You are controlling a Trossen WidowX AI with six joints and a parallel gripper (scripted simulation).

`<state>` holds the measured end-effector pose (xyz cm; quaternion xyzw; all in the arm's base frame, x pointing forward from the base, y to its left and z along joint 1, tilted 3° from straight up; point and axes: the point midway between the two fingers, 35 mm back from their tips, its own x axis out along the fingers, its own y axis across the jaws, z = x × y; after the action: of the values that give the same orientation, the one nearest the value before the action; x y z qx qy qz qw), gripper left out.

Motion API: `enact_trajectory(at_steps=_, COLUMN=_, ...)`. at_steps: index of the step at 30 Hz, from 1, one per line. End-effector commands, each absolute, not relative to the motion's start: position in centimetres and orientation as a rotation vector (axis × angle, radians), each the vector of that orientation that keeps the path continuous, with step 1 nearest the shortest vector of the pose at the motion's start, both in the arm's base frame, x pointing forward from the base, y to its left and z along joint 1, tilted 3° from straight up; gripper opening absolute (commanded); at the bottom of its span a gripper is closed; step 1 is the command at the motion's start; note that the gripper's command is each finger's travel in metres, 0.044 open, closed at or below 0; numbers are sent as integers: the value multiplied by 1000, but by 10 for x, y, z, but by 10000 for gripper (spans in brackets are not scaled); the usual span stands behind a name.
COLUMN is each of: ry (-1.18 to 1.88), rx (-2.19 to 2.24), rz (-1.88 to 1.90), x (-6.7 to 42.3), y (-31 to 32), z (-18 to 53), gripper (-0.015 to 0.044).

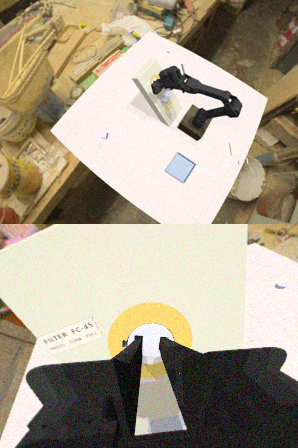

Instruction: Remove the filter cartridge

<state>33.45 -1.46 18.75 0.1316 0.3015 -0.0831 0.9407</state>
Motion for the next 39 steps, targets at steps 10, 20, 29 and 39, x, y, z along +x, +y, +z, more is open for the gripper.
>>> enact_trajectory(at_steps=10, ry=606, rx=270, rz=-173, x=347, y=-15, z=183, gripper=0)
enact_trajectory(at_steps=20, ry=606, rx=270, rz=-173, x=347, y=-15, z=183, gripper=0)
enact_trajectory(at_steps=29, ry=614, rx=271, rz=-171, x=334, y=-15, z=188, gripper=0)
enact_trajectory(at_steps=39, ry=613, rx=270, rz=-173, x=299, y=-10, z=219, gripper=0)
